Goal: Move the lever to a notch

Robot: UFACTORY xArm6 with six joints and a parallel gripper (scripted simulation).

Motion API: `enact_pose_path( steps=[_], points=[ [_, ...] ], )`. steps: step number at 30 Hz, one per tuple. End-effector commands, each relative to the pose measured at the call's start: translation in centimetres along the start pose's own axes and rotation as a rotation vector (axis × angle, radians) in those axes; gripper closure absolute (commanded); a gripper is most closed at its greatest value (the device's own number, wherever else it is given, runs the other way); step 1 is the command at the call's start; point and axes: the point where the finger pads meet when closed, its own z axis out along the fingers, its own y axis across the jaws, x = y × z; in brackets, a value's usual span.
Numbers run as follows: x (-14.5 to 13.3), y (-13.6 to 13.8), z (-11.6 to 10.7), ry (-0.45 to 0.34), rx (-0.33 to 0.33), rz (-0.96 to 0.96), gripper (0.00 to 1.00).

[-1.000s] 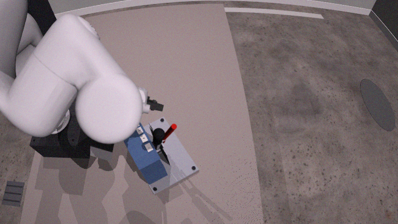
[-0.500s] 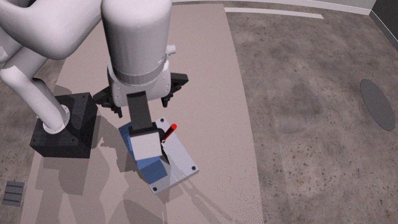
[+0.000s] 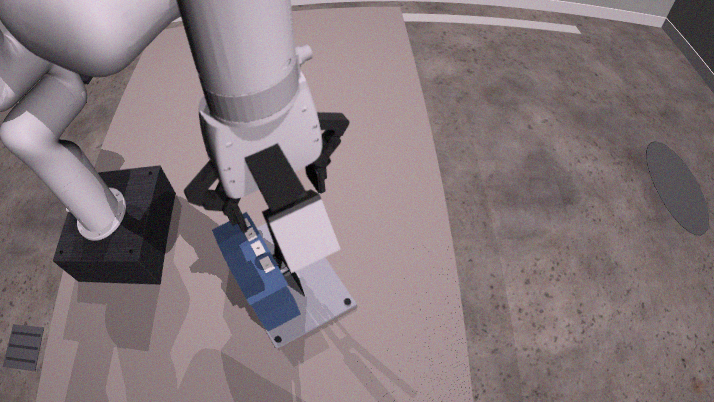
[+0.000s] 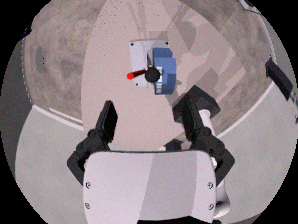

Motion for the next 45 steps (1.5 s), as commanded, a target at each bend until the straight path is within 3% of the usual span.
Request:
enact_pose_path(
  steps=[1,2,44,45],
  points=[
    [0.16,-0.09,-0.18,0.014,0.009,-0.006,0.0],
    [0.16,-0.09,-0.18,0.014,0.009,-0.006,1.0],
    [0.16,-0.09,-0.18,0.014,0.009,-0.006,1.0],
    [0.16,-0.09,-0.18,0.014,0.009,-0.006,0.0]
  ],
)
